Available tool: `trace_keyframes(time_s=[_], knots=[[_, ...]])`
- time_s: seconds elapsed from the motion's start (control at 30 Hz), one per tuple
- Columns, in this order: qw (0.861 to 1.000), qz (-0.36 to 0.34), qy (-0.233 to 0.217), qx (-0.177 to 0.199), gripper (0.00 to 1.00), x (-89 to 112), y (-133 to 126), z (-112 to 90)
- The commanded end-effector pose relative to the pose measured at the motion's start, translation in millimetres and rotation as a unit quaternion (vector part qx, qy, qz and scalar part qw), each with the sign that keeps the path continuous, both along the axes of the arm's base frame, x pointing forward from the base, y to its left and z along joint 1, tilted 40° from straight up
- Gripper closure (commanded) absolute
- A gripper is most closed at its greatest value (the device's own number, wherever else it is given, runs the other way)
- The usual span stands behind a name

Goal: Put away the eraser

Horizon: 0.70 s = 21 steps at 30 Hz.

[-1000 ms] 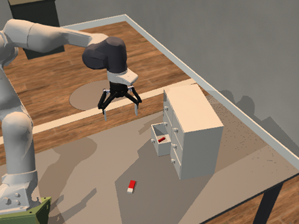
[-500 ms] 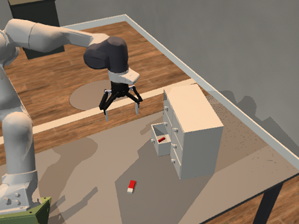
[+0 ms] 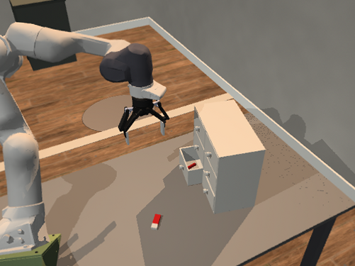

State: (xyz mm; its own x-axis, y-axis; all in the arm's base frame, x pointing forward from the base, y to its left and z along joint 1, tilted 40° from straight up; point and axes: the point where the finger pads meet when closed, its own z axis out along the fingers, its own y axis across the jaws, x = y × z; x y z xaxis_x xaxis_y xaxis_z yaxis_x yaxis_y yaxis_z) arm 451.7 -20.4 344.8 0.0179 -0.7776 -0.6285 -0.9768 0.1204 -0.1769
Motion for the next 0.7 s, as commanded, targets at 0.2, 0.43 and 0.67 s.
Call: trace_keyframes(time_s=[0.2,0.43,0.67], knots=[[1.000,0.008,-0.007,-0.004,0.00,1.5,-1.1,0.0],[0.997,0.060,-0.050,-0.019,0.00,7.8,-2.6,0.1],[0.997,0.060,-0.050,-0.019,0.00,7.8,-2.6,0.1]])
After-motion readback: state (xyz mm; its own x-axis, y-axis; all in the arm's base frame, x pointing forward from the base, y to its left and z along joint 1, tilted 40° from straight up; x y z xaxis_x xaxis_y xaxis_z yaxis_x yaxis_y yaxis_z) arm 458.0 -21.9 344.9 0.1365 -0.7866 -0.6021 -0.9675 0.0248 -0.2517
